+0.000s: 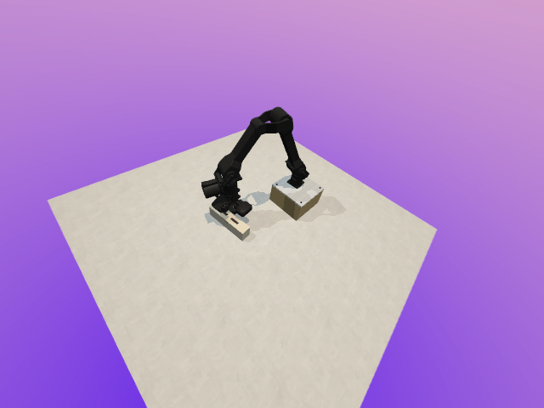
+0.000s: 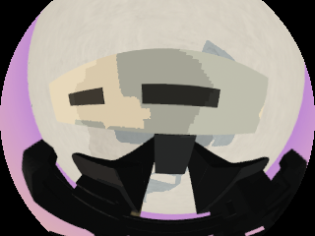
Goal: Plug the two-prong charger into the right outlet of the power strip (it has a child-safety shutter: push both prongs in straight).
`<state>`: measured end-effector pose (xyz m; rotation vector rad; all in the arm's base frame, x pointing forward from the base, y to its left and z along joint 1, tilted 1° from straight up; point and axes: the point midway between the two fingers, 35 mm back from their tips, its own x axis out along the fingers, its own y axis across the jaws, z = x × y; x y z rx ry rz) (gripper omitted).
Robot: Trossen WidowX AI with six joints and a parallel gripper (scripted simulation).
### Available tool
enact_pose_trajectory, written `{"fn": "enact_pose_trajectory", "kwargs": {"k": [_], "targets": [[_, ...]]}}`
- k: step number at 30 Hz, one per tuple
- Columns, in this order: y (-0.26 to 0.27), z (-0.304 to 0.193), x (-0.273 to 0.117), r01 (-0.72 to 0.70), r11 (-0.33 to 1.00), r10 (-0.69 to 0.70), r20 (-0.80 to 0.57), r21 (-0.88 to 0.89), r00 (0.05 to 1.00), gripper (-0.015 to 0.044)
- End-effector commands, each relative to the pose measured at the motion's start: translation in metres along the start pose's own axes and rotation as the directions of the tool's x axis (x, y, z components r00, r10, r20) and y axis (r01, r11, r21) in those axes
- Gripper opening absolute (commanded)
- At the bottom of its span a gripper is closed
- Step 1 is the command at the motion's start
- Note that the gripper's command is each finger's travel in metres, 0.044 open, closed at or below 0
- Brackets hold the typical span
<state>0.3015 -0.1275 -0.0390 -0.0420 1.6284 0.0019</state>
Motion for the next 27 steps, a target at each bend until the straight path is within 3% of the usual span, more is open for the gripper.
{"fn": "enact_pose_trajectory", "kwargs": {"k": [1, 27], "targets": [[-0.0011, 0.0110, -0.0008, 0.005, 1.000, -0.005, 0.028, 0.001, 1.000, 0.0000], [-0.0011, 0.0184, 0.0004, 0.005, 1.000, -0.005, 0.029, 0.001, 1.000, 0.0000]]}}
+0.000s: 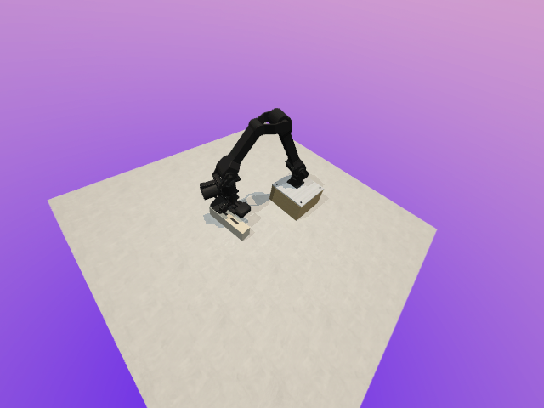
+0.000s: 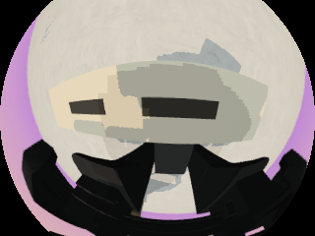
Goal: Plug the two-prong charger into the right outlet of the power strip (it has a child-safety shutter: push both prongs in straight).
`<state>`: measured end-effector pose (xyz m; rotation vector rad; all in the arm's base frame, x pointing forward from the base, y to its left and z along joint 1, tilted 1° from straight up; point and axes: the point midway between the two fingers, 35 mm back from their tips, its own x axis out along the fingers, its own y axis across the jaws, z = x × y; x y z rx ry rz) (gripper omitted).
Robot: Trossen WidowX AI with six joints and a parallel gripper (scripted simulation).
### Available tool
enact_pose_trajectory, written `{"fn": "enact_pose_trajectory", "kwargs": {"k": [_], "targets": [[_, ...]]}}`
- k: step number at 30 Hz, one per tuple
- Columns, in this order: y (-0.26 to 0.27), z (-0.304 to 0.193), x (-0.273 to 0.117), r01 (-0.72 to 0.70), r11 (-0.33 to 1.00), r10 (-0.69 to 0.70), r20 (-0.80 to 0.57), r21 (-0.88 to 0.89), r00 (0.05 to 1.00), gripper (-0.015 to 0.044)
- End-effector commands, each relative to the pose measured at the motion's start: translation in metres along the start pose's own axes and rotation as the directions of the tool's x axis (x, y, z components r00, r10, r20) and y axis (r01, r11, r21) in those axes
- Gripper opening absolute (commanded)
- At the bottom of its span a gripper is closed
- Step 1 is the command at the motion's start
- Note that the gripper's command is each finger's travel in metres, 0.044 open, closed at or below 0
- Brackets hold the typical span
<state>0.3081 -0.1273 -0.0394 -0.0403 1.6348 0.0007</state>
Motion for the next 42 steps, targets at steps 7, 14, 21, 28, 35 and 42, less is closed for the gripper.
{"fn": "enact_pose_trajectory", "kwargs": {"k": [7, 14, 21, 28, 35, 42], "targets": [[-0.001, 0.011, 0.001, 0.005, 1.000, -0.005, 0.035, -0.001, 0.999, 0.0000], [0.000, 0.000, 0.000, 0.000, 1.000, 0.000, -0.001, 0.000, 1.000, 0.0000], [0.000, 0.000, 0.000, 0.000, 1.000, 0.000, -0.001, 0.000, 1.000, 0.0079], [0.000, 0.000, 0.000, 0.000, 1.000, 0.000, -0.001, 0.000, 1.000, 0.0262], [0.000, 0.000, 0.000, 0.000, 1.000, 0.000, 0.000, 0.000, 1.000, 0.0440], [0.000, -0.002, 0.001, 0.000, 1.000, 0.000, 0.004, 0.000, 1.000, 0.0440]]}}
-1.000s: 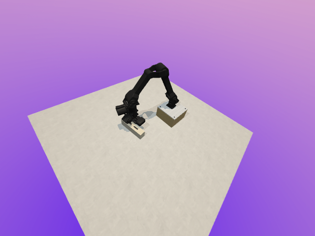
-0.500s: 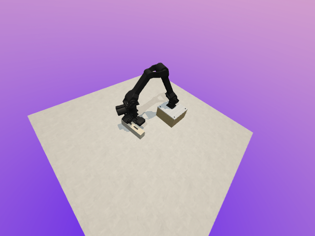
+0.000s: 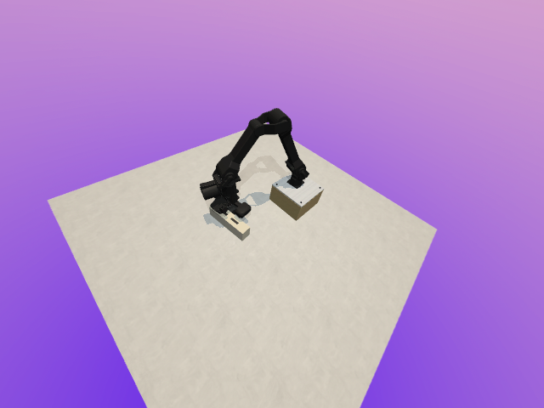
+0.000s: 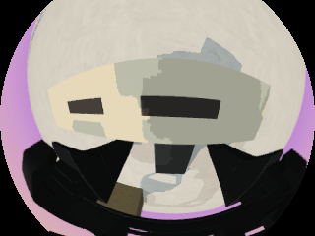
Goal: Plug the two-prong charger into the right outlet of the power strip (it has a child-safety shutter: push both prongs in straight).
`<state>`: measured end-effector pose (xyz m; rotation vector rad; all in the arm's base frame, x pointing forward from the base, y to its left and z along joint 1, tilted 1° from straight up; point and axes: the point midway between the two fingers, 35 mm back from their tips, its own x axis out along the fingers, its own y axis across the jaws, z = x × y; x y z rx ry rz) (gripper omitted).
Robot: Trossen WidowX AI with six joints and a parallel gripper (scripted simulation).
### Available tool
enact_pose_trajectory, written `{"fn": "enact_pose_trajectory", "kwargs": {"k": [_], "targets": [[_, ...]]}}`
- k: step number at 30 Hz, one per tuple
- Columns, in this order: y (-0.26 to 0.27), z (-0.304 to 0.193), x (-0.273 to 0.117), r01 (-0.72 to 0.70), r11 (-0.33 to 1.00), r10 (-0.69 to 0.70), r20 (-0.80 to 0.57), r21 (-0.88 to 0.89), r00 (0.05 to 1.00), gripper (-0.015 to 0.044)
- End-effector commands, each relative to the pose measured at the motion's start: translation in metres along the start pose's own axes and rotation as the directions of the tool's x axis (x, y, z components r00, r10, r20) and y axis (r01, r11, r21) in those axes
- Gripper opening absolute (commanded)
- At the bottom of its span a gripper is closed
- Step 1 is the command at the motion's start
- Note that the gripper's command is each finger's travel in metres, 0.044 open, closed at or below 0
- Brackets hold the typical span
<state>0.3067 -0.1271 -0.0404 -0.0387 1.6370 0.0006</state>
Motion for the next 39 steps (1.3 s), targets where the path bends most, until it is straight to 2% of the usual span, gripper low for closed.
{"fn": "enact_pose_trajectory", "kwargs": {"k": [1, 39], "targets": [[0.000, 0.000, 0.000, 0.002, 1.000, -0.002, 0.007, -0.001, 1.000, 0.0440], [-0.001, -0.013, 0.001, 0.005, 1.000, -0.005, 0.030, -0.002, 1.000, 0.0440]]}}
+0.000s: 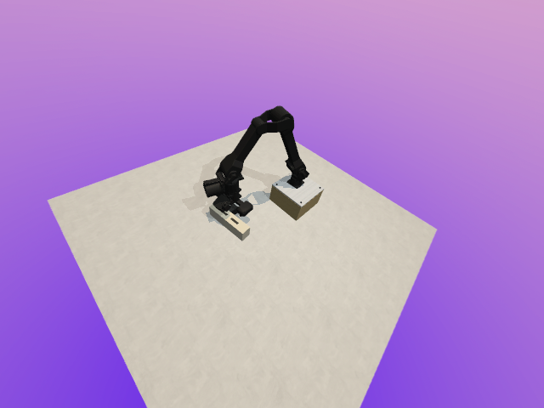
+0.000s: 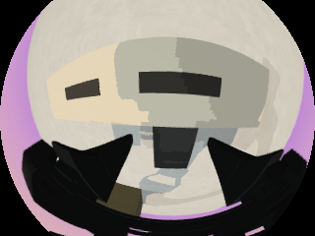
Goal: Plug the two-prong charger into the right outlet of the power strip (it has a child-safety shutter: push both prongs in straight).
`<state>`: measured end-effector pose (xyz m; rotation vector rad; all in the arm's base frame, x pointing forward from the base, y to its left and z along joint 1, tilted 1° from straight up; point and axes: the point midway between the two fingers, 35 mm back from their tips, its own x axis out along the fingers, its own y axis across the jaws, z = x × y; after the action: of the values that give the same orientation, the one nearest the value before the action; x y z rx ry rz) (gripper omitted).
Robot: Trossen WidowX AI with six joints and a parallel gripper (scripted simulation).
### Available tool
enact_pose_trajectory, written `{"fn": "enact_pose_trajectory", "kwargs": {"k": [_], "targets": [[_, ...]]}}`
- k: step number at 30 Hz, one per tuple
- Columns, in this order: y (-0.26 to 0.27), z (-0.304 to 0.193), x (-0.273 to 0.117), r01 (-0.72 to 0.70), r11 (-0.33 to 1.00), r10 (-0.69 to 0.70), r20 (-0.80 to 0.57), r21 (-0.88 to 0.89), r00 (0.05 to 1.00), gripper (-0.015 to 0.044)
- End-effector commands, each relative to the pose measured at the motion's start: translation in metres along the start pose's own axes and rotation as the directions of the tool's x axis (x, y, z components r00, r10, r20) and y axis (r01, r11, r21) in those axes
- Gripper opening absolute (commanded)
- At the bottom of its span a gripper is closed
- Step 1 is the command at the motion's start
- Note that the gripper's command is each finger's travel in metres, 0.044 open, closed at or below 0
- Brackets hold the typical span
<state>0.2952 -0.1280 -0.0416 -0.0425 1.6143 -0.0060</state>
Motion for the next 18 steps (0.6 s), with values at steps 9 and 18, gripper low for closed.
{"fn": "enact_pose_trajectory", "kwargs": {"k": [9, 18], "targets": [[-0.001, -0.012, 0.000, -0.001, 1.000, 0.001, 0.008, -0.004, 1.000, 0.0440], [-0.001, -0.023, 0.001, -0.001, 1.000, 0.001, 0.008, -0.004, 1.000, 0.0440]]}}
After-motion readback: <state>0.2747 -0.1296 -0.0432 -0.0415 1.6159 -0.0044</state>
